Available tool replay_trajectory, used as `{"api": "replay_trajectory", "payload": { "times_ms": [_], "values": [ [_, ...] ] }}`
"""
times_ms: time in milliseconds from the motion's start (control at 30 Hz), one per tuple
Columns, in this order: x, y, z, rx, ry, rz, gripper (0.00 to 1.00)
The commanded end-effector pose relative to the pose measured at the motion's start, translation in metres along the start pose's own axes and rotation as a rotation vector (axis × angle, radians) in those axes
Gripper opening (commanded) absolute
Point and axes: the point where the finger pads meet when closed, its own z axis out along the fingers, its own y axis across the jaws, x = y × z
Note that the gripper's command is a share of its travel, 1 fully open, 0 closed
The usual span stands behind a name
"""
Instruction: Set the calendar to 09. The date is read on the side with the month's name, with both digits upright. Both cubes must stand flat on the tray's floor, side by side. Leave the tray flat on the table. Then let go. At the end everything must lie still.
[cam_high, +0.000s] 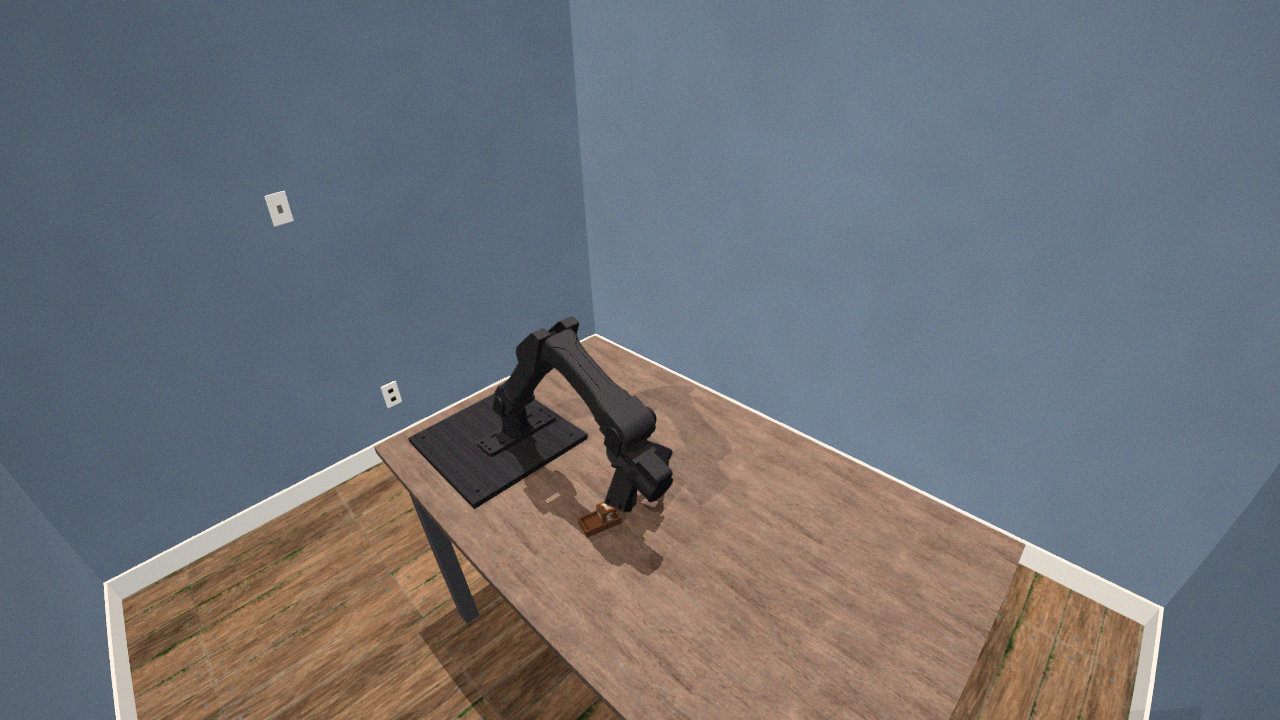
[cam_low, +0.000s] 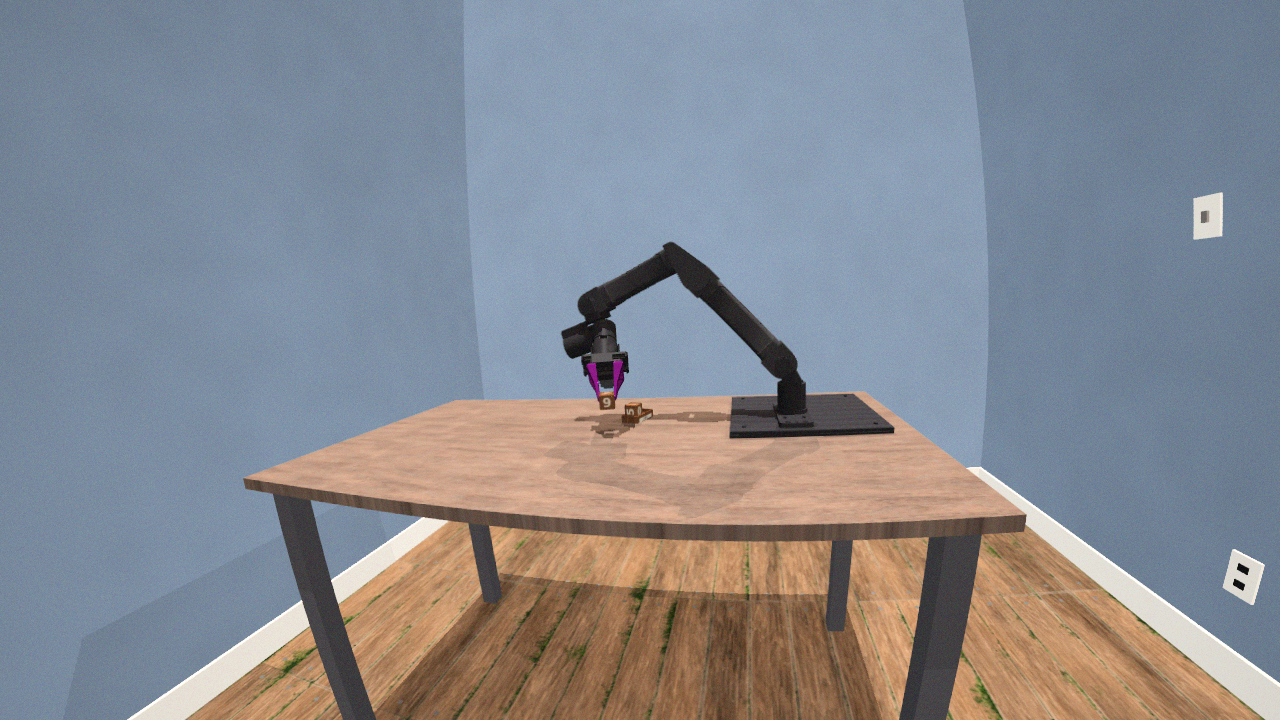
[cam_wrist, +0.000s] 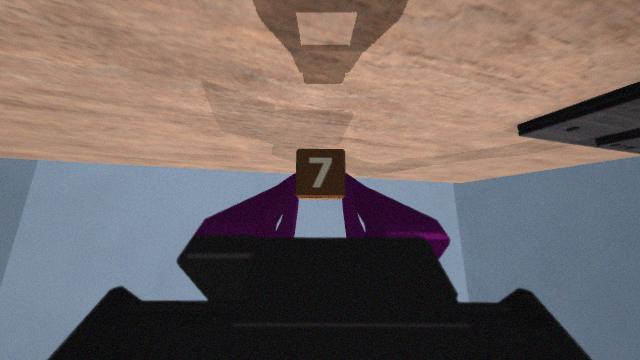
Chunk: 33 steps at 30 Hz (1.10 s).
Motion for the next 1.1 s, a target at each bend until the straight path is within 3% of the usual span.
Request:
{"api": "replay_trajectory", "payload": {
  "times_ms": [0, 1067],
  "values": [
    [0.006, 0.002, -0.004, -0.014, 0.010, -0.009, 0.27],
    [-0.016, 0.003, 0.018, -0.014, 0.010, -0.009, 0.27]
  ]
}}
